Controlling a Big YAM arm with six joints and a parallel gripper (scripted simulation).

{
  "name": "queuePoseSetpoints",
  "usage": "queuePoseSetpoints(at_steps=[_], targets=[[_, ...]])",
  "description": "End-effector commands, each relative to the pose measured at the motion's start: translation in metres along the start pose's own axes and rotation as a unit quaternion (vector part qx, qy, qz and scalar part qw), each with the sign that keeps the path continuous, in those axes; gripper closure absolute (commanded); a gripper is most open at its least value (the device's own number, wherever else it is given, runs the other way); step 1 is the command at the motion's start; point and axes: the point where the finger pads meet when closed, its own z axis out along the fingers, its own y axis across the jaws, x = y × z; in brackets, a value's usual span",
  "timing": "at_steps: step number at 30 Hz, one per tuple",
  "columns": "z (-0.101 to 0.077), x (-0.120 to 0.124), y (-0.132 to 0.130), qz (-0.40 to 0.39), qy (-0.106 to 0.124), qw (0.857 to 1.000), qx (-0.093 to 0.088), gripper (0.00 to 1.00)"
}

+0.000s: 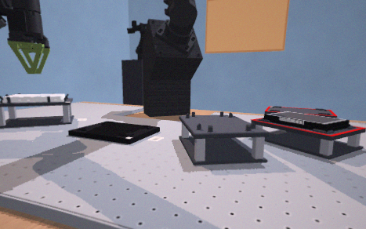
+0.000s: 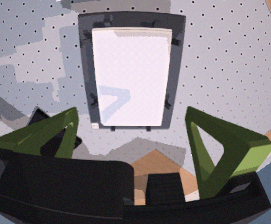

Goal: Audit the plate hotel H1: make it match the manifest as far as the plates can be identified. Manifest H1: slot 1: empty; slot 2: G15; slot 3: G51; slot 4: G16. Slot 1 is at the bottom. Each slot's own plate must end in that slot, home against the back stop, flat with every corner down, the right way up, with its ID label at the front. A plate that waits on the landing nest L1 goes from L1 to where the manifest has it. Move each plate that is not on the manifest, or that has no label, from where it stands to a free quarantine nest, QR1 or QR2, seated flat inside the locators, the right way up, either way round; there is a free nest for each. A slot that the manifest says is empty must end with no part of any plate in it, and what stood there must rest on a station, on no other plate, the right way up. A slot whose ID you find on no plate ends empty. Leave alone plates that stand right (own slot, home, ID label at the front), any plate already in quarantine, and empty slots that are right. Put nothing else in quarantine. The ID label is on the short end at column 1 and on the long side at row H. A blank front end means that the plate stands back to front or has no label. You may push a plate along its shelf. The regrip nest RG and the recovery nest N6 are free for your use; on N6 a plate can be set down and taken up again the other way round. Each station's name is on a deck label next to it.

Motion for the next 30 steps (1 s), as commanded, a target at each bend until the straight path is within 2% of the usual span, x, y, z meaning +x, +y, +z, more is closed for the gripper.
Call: queuePoseSetpoints(at_steps=[1, 18, 19, 24, 27, 30], targets=[[-0.006, -0.009, 0.001, 0.002, -0.009, 1.0, 0.0, 0.0], [-0.006, -0.009, 0.001, 0.002, -0.009, 1.0, 0.0, 0.0], [0.006, -0.004, 0.001, 0.005, 0.001, 1.0, -0.001, 0.0], [0.014, 0.002, 0.0, 0.009, 0.004, 1.0, -0.001, 0.0], [0.012, -0.003, -0.001, 0.009, -0.004, 1.0, -0.001, 0.0], [0.022, 0.0, 0.0, 0.008, 0.003, 1.0, -0.001, 0.0]])
